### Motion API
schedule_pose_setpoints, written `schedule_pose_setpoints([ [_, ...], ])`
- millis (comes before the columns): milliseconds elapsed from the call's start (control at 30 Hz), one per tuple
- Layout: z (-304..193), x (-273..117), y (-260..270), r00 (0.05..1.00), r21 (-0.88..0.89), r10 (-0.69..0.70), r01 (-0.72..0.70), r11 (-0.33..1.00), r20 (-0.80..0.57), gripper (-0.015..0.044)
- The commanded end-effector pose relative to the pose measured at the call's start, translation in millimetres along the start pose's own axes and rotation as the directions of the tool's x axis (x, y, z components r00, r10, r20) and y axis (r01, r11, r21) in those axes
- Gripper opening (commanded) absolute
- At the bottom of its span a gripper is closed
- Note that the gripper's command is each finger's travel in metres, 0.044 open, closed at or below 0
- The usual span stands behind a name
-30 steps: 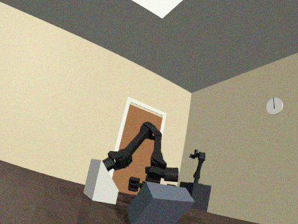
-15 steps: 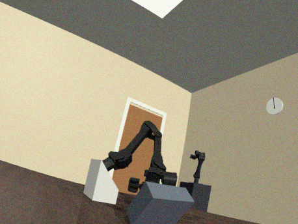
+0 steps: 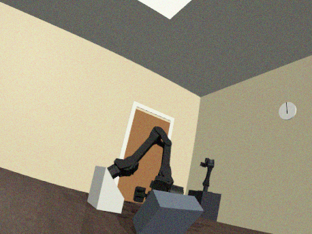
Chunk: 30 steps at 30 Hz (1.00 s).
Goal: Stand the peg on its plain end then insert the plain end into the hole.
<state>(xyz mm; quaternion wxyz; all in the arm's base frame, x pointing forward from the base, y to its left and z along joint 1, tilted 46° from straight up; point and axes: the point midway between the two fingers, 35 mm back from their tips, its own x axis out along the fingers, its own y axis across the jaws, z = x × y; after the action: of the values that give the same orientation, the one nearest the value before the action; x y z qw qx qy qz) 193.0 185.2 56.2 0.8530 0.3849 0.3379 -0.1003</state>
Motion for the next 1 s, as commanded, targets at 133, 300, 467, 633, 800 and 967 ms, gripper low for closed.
schedule_pose_setpoints([
  [133, -2, -5, 3, 0.998, 0.008, 0.004, -0.004, 1.000, 0.071, 0.0049],
  [300, -3, -8, 3, 0.994, 0.008, 0.003, -0.004, 1.000, 0.114, 0.0049],
  [467, -5, -10, 2, 0.988, 0.008, 0.003, -0.004, 1.000, 0.156, 0.0049],
  [633, -7, -13, 2, 0.980, 0.008, 0.002, -0.004, 1.000, 0.199, 0.0049],
  [800, -7, -14, 2, 0.981, 0.008, 0.002, -0.004, 1.000, 0.193, 0.0049],
  [967, -8, -16, 2, 0.982, 0.008, 0.002, -0.004, 1.000, 0.188, 0.0049],
])
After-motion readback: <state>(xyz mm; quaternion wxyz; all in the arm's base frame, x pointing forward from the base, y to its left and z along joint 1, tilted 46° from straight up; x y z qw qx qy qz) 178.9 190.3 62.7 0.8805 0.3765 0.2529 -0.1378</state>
